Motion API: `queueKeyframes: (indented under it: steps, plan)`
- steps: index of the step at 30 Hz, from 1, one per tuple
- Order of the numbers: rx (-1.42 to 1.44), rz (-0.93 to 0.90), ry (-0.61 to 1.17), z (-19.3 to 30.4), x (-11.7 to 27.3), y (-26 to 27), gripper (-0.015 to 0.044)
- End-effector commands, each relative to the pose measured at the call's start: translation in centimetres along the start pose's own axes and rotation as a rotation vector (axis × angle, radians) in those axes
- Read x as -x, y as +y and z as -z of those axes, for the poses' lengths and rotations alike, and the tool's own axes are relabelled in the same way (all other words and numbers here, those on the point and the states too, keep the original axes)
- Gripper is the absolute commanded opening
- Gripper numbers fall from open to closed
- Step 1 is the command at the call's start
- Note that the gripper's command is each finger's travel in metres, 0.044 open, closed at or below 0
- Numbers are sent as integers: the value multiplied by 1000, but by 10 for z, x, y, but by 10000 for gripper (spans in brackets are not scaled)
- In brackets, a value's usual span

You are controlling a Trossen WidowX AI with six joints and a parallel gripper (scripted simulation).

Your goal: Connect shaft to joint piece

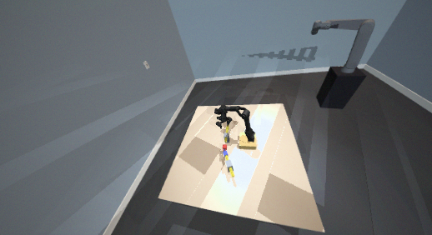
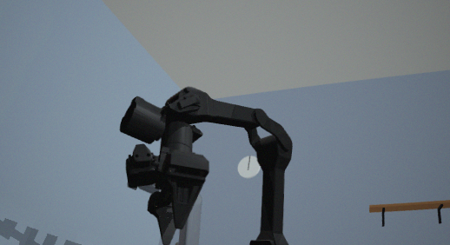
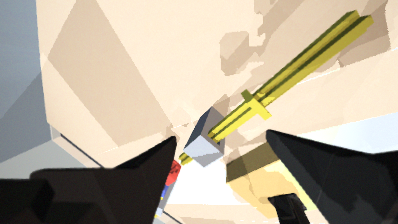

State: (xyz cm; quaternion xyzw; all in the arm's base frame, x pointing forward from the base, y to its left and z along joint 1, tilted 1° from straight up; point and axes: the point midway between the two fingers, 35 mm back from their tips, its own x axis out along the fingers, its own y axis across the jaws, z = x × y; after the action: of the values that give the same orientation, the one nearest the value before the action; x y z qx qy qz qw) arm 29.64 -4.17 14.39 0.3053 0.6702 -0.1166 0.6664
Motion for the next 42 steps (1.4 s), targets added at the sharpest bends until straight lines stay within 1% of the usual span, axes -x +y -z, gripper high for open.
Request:
queueKeyframes:
  steps: [1, 11, 19, 22, 29, 42]
  plan:
    - [140, 45, -26, -14, 5, -15, 440]
    - [459, 158, -57, -43, 19, -54, 440]
    - [711, 258, -41, -61, 32, -87, 440]
    - [756, 276, -34, -64, 34, -93, 440]
    - [734, 274, -39, -64, 33, -93, 440]
    - [305, 226, -130, -69, 14, -100, 440]
